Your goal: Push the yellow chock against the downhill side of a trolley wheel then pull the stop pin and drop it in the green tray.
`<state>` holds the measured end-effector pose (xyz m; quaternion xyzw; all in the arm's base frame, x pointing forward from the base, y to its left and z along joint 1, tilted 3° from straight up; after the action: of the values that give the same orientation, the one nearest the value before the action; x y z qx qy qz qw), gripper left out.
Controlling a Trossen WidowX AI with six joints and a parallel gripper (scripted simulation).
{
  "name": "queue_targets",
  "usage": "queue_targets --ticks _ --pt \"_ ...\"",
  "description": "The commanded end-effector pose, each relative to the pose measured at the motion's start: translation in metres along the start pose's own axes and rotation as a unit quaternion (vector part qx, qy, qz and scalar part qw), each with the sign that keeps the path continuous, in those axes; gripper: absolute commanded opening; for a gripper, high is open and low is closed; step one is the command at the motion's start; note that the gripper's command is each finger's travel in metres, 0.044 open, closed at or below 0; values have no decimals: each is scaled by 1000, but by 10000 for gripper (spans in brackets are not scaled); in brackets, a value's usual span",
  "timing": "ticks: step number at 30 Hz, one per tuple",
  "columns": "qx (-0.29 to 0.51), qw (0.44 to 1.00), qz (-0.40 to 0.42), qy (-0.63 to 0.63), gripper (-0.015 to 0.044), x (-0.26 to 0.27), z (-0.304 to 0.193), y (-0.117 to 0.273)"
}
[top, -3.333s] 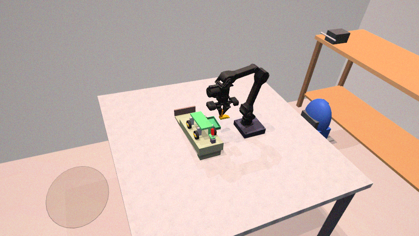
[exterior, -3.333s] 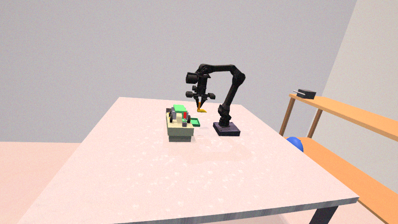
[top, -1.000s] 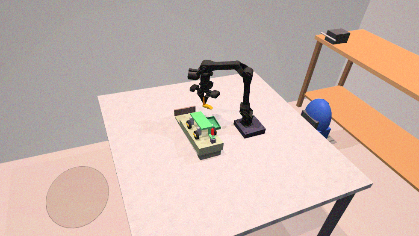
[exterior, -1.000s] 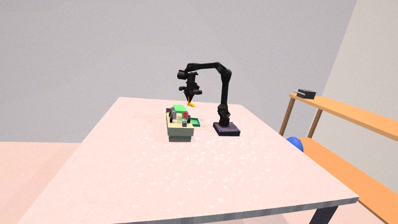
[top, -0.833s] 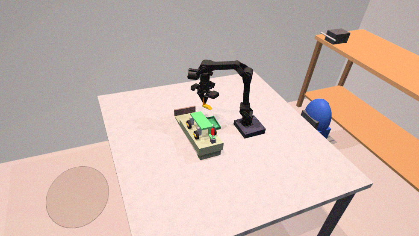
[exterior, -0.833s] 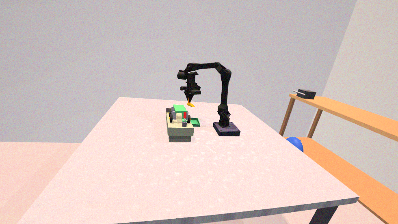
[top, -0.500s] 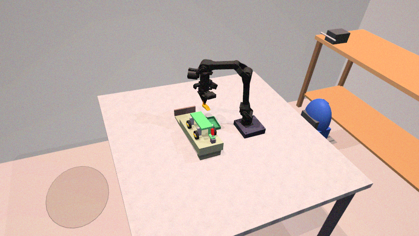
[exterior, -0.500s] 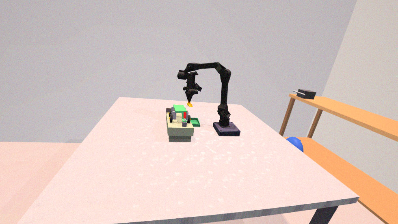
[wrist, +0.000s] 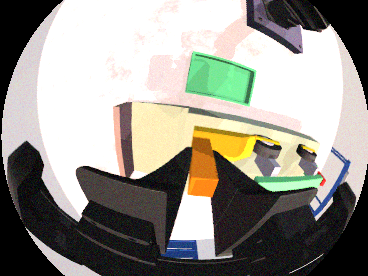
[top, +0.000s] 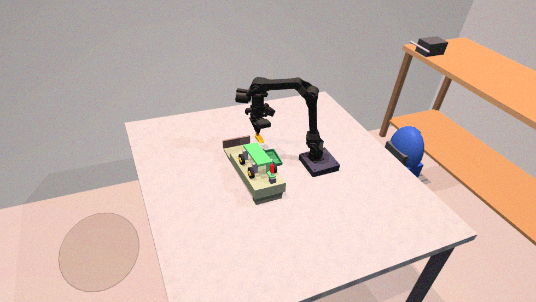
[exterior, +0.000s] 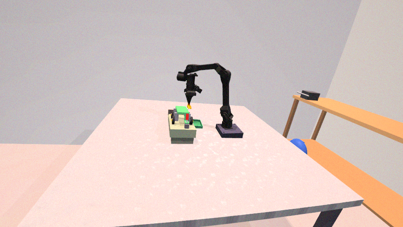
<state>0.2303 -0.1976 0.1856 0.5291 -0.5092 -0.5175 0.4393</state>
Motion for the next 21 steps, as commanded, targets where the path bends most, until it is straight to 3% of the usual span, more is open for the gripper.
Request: queue_targets --ticks 1,21 --pt "6 1000 1 -4 0 2 -10 1" --pt "6 1000 1 -4 0 3 -12 -45"
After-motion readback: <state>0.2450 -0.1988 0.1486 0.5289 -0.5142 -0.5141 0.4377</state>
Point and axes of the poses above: the point midway between the two fingers, 35 mm back from their tips, its own y axis back along the fingers, its own x axis across the jaws, z = x × y, the point moved 2 cm from there along y, back along the fingers, and after that the axes turned 5 degrees about y, right-handed, at the moved point
